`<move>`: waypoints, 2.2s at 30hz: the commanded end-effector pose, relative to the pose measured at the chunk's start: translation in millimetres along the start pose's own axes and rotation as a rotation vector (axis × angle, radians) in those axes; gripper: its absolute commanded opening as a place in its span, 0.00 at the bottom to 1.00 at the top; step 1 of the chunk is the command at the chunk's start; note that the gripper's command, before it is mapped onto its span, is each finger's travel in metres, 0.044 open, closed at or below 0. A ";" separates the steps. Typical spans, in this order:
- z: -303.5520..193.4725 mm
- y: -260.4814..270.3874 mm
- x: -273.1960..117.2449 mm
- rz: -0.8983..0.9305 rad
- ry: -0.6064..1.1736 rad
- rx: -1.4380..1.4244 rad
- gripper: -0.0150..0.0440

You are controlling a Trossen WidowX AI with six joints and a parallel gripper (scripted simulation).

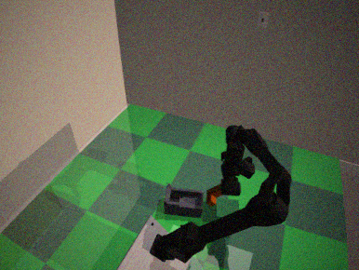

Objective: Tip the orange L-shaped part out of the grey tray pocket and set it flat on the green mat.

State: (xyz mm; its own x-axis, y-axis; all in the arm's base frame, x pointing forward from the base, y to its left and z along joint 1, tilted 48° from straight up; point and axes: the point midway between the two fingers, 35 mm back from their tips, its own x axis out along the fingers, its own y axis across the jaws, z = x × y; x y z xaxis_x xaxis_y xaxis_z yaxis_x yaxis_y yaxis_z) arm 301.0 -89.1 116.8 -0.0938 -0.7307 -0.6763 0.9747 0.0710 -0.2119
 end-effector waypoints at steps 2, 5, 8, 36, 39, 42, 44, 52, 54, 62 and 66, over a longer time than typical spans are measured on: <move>21.1 -3.0 -2.4 0.008 -0.006 0.006 0.25; 21.1 -3.0 -2.4 0.008 -0.006 0.006 0.25; 21.1 -3.0 -1.7 0.008 -0.006 0.006 0.25; 21.6 -2.5 40.2 0.008 -0.007 0.007 0.25; 21.7 -2.4 44.8 0.008 -0.007 0.007 0.25; 21.8 -2.4 49.4 0.008 -0.007 0.007 0.25; 21.8 -2.4 52.4 0.008 -0.007 0.007 0.25; 22.0 -2.4 65.1 0.008 -0.008 0.007 0.25; 22.0 -2.4 68.2 0.008 -0.008 0.007 0.25; 22.2 -2.7 79.0 0.007 -0.009 0.007 0.25; 22.2 -2.7 79.3 0.007 -0.009 0.007 0.25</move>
State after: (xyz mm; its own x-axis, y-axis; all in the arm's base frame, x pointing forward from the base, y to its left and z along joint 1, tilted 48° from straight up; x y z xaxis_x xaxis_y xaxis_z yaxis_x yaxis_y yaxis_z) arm 296.2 -160.7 81.8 -0.0808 -0.7336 -0.6747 0.9786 0.0701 -0.1934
